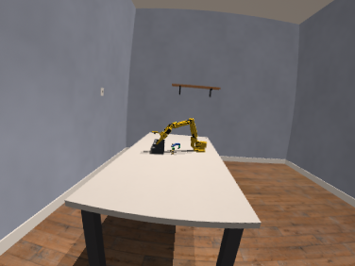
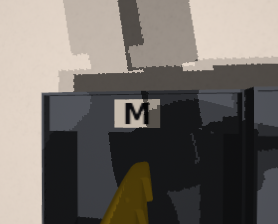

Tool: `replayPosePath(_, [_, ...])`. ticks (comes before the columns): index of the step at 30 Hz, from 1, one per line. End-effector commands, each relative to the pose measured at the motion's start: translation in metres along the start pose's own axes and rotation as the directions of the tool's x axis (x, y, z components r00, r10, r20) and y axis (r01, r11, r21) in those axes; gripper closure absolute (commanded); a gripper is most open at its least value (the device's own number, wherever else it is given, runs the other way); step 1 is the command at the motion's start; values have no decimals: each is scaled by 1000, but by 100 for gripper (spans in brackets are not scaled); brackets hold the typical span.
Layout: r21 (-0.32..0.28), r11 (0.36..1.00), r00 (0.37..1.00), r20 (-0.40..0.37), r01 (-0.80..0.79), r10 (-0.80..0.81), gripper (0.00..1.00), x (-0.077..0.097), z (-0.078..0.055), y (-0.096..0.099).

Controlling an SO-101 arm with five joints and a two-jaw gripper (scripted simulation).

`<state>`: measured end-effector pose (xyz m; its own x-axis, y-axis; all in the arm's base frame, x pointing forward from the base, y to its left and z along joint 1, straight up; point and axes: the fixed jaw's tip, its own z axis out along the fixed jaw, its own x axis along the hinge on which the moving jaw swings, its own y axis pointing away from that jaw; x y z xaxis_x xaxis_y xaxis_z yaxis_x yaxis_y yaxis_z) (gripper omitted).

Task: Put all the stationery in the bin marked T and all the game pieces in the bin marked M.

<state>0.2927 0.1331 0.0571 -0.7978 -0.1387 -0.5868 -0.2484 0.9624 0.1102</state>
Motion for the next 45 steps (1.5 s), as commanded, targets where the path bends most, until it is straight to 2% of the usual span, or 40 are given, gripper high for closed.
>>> replayPosePath(1, [-18, 1000, 998, 68, -2, 3, 0, -14, -11, 5])
replayPosePath(5, [-18, 1000, 998, 68, -2, 3, 0, -14, -11, 5])
replayPosePath(6, [-20, 1000, 997, 83, -2, 3, 0, -15, -15, 5])
replayPosePath(45, [-20, 1000, 997, 83, -2, 3, 0, -15, -15, 5])
